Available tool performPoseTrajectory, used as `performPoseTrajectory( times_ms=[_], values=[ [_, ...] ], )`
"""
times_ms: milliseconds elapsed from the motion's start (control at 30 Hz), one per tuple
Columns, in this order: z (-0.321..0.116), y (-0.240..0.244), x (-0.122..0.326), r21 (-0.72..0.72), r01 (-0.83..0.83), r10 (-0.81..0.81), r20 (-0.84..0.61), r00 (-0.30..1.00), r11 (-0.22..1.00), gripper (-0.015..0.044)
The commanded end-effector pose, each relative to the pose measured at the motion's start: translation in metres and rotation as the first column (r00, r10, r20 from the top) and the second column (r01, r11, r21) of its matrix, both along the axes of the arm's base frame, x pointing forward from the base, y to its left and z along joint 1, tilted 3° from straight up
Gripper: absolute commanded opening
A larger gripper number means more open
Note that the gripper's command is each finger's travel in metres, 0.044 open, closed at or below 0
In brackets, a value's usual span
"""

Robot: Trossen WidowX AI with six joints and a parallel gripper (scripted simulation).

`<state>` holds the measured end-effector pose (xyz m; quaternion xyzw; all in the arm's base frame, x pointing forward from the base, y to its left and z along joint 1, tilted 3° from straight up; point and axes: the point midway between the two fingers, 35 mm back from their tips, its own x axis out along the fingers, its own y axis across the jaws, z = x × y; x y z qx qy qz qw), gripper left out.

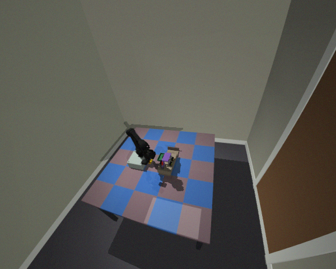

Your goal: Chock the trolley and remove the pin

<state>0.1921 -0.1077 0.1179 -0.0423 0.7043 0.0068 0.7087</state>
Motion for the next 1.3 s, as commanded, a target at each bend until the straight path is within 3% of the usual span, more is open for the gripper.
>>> performPoseTrajectory(
  times_ms=[0,267,567,933,1267],
  values=[
    [0.0001,-0.0006,-0.0005,-0.005,-0.157,0.157,-0.012,0.988,0.988,0.0000],
    [0.0001,-0.0006,-0.0005,-0.002,-0.422,0.422,-0.026,0.906,0.907,0.0000],
    [0.0001,-0.0006,-0.0005,0.005,-0.680,0.679,-0.041,0.733,0.733,0.0000],
    [0.0001,-0.0005,-0.0006,0.019,-0.904,0.903,-0.056,0.427,0.428,0.0000],
    [0.0001,-0.0005,-0.0006,0.036,-0.995,0.993,-0.065,0.094,0.096,0.0000]
  ],
)
